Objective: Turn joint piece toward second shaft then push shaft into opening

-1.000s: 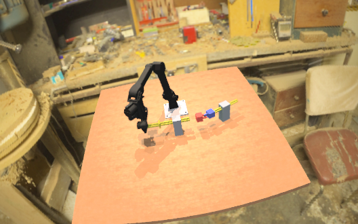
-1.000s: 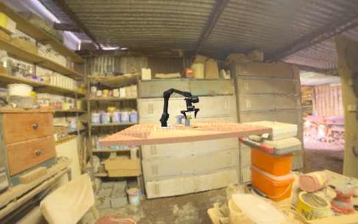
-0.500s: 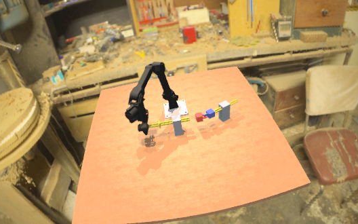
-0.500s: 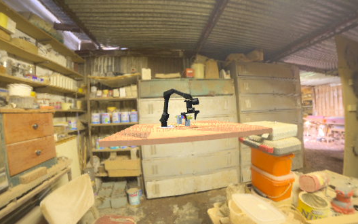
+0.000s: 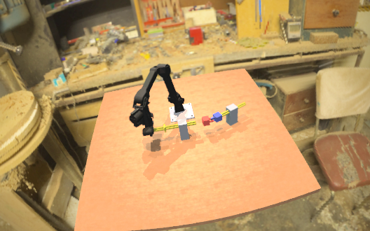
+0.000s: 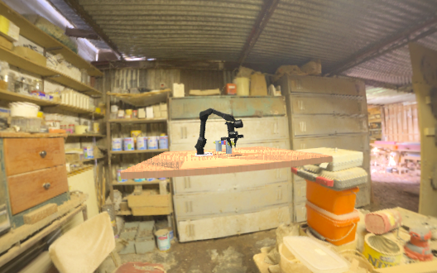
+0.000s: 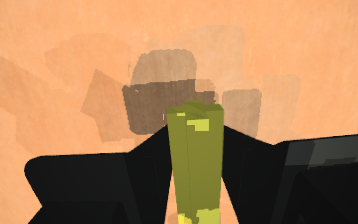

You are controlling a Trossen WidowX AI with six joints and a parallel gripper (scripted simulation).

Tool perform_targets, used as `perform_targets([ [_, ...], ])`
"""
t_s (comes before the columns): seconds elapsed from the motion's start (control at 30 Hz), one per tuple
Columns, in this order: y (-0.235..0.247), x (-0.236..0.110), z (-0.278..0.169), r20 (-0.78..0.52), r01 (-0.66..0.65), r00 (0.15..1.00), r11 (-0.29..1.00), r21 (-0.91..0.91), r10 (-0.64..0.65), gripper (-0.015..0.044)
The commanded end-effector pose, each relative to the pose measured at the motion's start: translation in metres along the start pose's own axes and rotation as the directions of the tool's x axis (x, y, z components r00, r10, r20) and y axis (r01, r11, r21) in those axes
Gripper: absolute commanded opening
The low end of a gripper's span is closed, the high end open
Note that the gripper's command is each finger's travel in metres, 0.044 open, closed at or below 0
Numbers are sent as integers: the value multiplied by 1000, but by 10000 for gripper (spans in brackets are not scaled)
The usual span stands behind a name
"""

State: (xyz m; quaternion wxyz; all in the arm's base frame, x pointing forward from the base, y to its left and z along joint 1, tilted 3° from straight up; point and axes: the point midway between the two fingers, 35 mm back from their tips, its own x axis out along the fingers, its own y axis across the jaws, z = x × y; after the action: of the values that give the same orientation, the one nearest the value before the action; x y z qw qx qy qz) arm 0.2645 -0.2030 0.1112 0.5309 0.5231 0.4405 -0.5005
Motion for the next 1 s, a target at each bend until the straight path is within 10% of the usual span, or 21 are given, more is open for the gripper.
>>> perform_targets([
  [0.0,0,1,1,5,3,1000,1000,3,-3,102],
  [0.97,0,0,0,1,1,1000,1000,1,-1,67],
])
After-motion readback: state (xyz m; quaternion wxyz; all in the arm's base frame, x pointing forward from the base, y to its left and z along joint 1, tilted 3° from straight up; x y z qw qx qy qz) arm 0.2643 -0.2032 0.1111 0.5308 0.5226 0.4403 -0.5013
